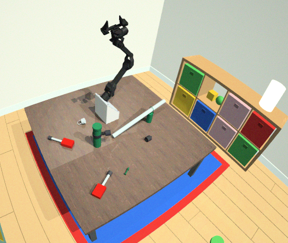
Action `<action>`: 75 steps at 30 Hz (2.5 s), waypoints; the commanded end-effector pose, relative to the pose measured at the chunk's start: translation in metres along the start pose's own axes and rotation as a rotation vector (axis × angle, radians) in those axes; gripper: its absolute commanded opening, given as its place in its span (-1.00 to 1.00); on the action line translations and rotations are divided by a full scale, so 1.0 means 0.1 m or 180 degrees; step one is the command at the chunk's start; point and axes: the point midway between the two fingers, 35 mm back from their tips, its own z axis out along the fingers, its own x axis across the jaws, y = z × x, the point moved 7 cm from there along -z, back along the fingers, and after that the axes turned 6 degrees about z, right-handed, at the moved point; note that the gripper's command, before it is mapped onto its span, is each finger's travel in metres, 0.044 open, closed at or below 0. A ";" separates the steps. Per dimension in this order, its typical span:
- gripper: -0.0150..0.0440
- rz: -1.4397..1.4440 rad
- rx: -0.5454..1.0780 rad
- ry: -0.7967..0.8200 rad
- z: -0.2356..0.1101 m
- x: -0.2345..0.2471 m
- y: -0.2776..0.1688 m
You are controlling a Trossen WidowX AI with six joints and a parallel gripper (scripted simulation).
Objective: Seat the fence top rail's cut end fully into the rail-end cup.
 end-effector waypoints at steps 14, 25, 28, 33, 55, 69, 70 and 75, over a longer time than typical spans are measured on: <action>1.00 0.2359 -0.1496 0.2492 -0.52 1.25 1.88; 1.00 0.3466 -0.1714 0.4721 -1.55 1.70 2.87; 1.00 0.3658 -0.1607 0.5404 -1.89 1.76 3.06; 1.00 0.3837 -0.1179 0.6657 -2.53 1.81 3.30; 1.00 0.2749 -0.2084 0.6986 -2.98 2.38 3.54; 1.00 0.1430 -0.3579 0.5756 -2.81 3.08 3.60; 1.00 0.1430 -0.3579 0.5756 -2.81 3.08 3.60; 1.00 0.1429 -0.3579 0.5756 -2.83 3.10 3.61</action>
